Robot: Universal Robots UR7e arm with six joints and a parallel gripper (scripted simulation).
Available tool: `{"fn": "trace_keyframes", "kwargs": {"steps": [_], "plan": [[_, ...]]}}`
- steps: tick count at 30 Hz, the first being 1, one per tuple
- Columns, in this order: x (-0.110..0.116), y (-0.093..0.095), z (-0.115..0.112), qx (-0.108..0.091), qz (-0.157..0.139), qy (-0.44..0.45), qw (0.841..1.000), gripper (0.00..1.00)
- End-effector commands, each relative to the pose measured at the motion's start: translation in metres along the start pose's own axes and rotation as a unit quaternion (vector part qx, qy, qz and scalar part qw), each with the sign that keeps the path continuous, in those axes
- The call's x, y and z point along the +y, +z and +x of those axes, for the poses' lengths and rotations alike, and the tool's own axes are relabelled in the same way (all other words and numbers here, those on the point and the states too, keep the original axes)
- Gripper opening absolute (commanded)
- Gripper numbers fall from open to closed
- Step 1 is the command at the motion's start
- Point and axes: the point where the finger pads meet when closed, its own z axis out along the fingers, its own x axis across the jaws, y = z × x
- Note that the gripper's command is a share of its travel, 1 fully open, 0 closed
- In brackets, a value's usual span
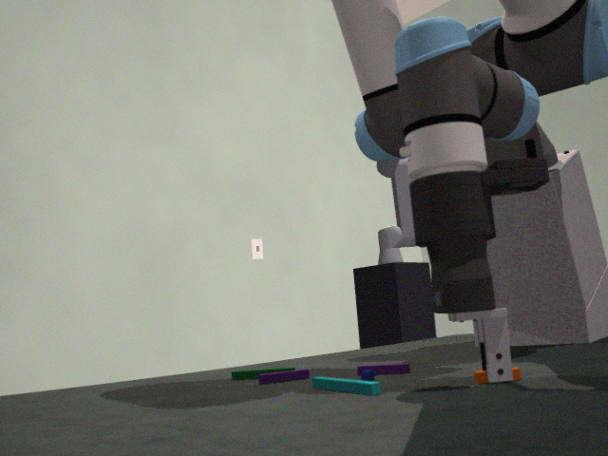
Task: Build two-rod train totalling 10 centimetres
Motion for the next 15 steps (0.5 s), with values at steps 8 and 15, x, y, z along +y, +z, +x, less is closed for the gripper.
{"fn": "trace_keyframes", "kwargs": {"steps": [8, 15], "plan": [[0.0002, -0.0003, 0.0003, 0.0, 0.0, 0.0, 1.0, 0.54], [0.0002, -0.0003, 0.0003, 0.0, 0.0, 0.0, 1.0, 0.54]]}}
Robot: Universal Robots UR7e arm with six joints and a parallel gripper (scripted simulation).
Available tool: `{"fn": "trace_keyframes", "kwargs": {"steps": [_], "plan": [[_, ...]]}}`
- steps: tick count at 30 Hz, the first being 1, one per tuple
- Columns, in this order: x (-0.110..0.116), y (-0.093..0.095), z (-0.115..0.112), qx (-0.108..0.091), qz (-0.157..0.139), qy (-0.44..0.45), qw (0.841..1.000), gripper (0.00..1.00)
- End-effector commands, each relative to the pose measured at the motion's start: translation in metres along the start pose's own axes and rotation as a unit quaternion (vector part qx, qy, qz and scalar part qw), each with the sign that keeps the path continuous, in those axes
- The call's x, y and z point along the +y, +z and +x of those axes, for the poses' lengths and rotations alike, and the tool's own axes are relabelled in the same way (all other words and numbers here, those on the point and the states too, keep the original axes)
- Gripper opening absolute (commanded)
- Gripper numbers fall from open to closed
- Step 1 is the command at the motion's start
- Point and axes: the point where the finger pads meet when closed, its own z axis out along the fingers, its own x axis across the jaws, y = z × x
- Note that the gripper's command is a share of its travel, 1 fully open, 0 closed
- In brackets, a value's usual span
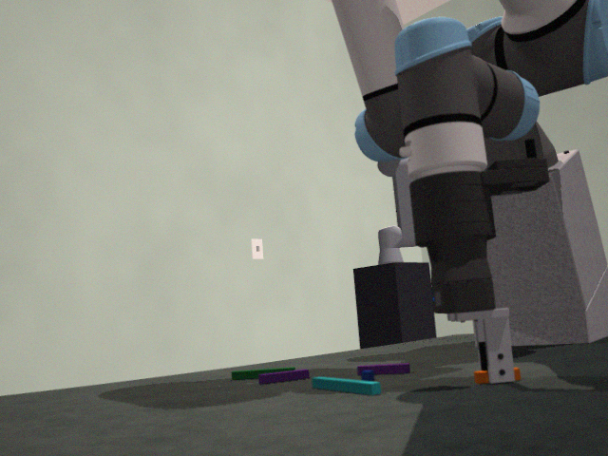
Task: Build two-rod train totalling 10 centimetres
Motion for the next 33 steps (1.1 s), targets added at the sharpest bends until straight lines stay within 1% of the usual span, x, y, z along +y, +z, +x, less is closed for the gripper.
{"fn": "trace_keyframes", "kwargs": {"steps": [1, 9, 14, 19, 24, 26, 33], "plan": [[0.0, 0.0, 0.0, 0.0, 0.0, 0.0, 1.0, 0.54], [0.0, -0.002, 0.0, 0.0, 0.0, 0.0, 1.0, 0.54], [0.0, -0.007, 0.0, 0.0, 0.0, 0.0, 1.0, 0.54], [0.0, -0.018, 0.0, 0.0, 0.0, 0.0, 1.0, 0.54], [0.0, -0.033, 0.0, 0.0, 0.0, 0.0, 1.0, 0.54], [0.0, -0.033, 0.0, 0.0, 0.0, 0.0, 1.0, 0.54], [0.0, -0.056, 0.0, 0.0, 0.0, 0.0, 1.0, 0.54]]}}
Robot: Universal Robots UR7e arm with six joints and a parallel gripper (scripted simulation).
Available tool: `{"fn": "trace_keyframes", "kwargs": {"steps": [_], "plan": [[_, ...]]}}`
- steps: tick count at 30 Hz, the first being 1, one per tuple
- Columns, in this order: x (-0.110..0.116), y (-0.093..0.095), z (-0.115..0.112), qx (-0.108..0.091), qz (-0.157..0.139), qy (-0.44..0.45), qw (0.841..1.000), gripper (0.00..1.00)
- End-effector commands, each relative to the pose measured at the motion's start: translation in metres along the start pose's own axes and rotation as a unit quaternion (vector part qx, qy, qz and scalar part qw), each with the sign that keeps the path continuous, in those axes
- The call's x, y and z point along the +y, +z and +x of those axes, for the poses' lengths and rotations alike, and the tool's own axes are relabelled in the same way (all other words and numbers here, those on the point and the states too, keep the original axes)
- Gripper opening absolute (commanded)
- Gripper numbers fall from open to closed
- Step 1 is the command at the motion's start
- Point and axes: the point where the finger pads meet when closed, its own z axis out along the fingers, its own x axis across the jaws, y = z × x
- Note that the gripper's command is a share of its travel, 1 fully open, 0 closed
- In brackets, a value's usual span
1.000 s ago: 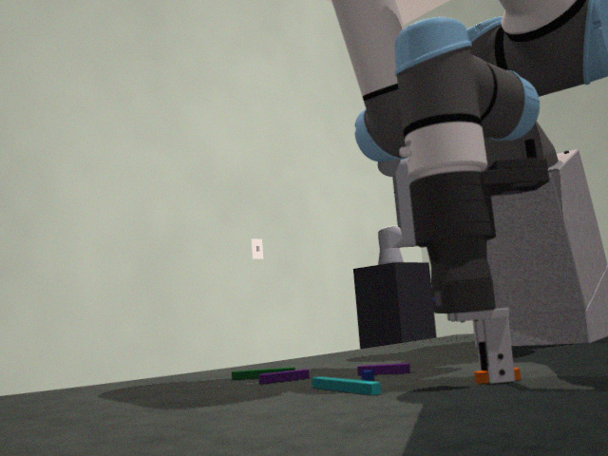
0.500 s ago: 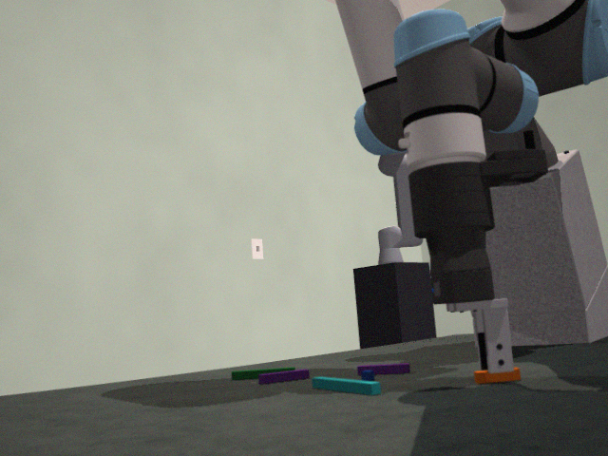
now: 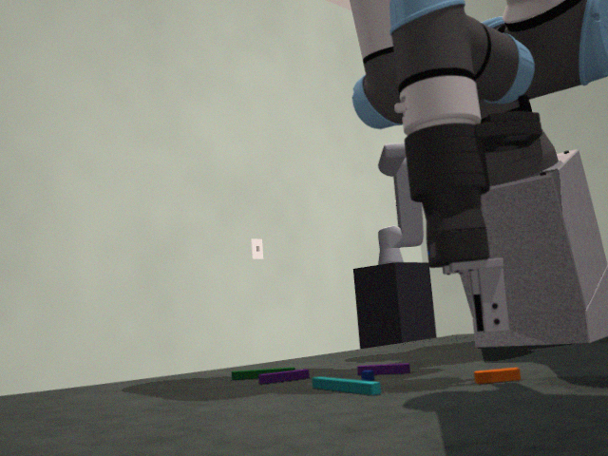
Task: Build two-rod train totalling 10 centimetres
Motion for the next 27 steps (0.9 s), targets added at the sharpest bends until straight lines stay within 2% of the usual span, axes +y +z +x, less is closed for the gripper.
{"fn": "trace_keyframes", "kwargs": {"steps": [1, 8, 18, 27], "plan": [[0.0, -0.014, 0.0, 0.001, -0.001, 0.0, 1.0, 0.54], [0.0, -0.032, 0.0, 0.001, -0.001, 0.0, 1.0, 0.54], [0.0, -0.044, 0.0, 0.001, -0.001, 0.0, 1.0, 0.54], [0.0, -0.045, 0.0, 0.001, -0.001, 0.0, 1.0, 0.54]]}}
